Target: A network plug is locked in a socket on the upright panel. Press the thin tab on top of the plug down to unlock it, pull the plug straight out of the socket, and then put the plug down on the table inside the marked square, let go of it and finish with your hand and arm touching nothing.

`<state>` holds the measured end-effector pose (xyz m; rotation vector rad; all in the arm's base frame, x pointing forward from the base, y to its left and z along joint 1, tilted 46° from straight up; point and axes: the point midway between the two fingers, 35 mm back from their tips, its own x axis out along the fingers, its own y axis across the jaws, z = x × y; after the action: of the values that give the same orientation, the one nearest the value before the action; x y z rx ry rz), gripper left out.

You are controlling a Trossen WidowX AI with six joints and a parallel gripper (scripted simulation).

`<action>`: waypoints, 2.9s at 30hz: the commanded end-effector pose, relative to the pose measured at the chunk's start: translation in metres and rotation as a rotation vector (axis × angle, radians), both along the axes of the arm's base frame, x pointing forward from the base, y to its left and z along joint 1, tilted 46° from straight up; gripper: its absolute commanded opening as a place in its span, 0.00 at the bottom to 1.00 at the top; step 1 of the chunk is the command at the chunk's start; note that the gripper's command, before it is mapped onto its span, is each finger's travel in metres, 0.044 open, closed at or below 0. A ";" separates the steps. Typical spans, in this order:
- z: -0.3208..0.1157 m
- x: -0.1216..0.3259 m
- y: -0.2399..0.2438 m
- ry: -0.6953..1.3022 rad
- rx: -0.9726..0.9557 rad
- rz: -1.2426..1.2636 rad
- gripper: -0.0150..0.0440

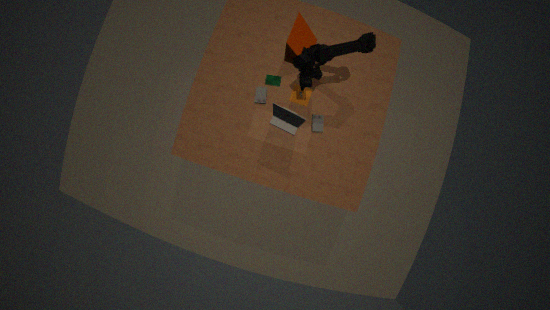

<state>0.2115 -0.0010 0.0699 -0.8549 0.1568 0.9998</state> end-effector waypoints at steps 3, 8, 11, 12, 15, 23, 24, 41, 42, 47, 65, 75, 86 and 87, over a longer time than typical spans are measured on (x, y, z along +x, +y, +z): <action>0.005 0.000 -0.005 0.000 0.002 0.002 0.52; 0.008 -0.001 -0.008 0.000 0.002 0.002 0.52; 0.010 -0.001 -0.011 0.000 0.003 0.002 0.52; 0.011 -0.001 -0.011 0.000 0.003 0.002 0.52; 0.014 -0.002 -0.013 -0.001 0.004 0.002 0.52; 0.020 -0.003 -0.019 -0.003 0.007 0.003 0.52; 0.021 -0.003 -0.020 -0.003 0.008 0.003 0.52; 0.037 -0.006 -0.032 -0.012 0.019 0.002 0.52; 0.034 -0.006 -0.029 -0.010 0.015 0.000 0.52; 0.043 -0.004 -0.040 -0.003 0.012 -0.016 0.52; 0.082 -0.004 -0.079 0.023 0.006 -0.079 0.52; 0.105 -0.009 -0.099 0.037 0.007 -0.112 0.52; 0.111 -0.010 -0.104 0.040 0.008 -0.120 0.83; 0.111 -0.010 -0.104 0.040 0.008 -0.120 0.87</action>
<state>0.2017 -0.1043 0.1808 -0.8083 0.2340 0.9015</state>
